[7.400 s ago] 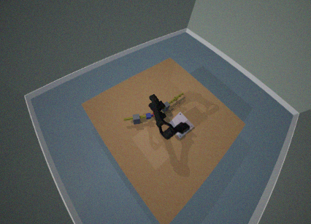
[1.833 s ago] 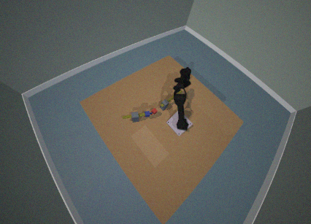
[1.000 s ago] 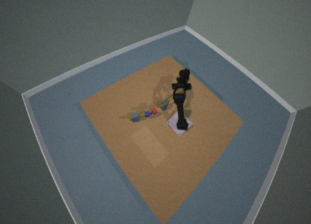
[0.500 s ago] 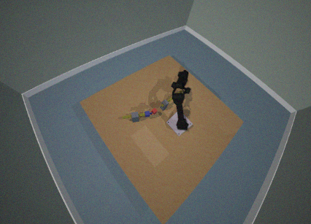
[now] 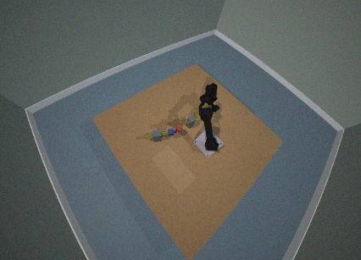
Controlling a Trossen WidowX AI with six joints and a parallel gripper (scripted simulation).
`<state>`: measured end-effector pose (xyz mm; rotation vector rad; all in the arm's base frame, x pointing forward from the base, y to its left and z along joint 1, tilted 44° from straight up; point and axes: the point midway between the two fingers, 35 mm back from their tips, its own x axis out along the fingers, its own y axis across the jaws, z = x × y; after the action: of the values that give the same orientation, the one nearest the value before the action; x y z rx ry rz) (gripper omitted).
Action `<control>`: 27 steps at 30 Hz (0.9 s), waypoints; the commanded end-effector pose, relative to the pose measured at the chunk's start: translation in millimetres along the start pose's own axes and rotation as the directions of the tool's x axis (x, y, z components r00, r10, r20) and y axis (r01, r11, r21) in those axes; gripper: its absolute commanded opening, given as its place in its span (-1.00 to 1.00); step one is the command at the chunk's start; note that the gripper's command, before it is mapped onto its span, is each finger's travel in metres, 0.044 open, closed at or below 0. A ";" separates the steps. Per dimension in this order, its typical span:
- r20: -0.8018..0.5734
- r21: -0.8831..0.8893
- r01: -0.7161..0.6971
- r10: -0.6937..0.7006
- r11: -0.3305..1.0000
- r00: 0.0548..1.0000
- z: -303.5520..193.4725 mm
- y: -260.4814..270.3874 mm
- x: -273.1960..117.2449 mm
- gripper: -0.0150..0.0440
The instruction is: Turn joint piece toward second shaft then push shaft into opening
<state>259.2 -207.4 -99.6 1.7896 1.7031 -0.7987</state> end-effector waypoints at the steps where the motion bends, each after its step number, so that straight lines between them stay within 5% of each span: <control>1: 0.001 0.016 0.006 -0.006 1.000 1.000 0.3 -1.3 2.7 1.00; 21: 0.000 0.016 0.005 -0.005 1.000 1.000 -0.1 -0.4 32.0 1.00; 27: 0.000 0.016 0.005 -0.005 1.000 1.000 -0.1 -0.4 32.0 0.47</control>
<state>259.6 -186.7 -122.5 1.7896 1.7075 -0.8173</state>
